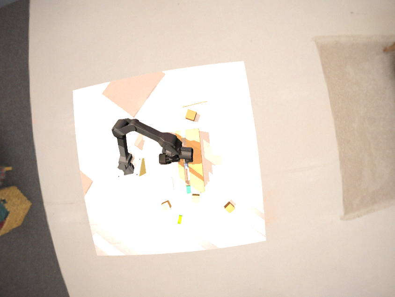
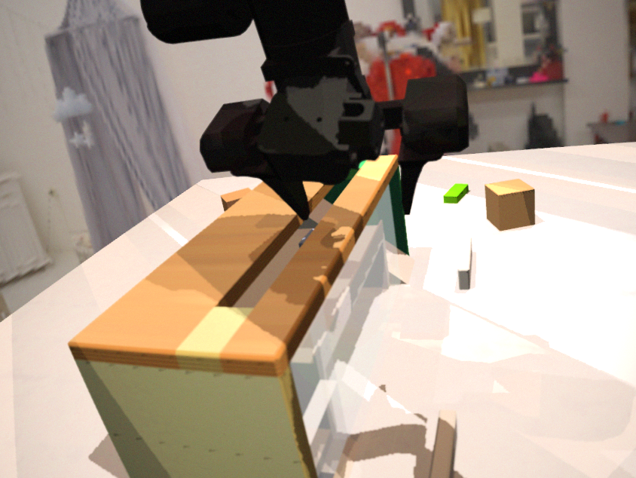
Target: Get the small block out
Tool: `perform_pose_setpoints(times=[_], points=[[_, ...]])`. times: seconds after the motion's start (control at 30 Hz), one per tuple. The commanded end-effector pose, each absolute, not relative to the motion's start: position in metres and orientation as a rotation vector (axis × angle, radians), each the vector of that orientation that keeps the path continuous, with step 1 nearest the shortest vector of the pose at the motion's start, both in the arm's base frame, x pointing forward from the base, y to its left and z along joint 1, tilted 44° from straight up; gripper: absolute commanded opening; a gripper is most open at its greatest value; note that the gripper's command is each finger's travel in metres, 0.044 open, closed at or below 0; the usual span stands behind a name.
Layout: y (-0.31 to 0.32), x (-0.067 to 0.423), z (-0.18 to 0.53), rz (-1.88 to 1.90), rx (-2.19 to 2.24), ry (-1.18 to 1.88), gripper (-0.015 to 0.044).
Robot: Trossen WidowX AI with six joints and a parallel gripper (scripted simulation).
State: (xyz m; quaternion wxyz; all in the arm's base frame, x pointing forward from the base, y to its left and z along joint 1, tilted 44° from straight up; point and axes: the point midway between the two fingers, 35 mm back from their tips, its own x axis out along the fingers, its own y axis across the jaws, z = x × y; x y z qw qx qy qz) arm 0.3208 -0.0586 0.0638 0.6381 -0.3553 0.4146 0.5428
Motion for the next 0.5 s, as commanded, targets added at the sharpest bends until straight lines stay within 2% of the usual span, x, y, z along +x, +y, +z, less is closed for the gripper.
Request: perform_pose_setpoints(times=[0.0,0.47], points=[[-0.052,0.320,0.057,1.246,-0.801,0.949,0.0400],[-0.035,0.322,0.042,1.246,-0.801,0.948,0.0400]])
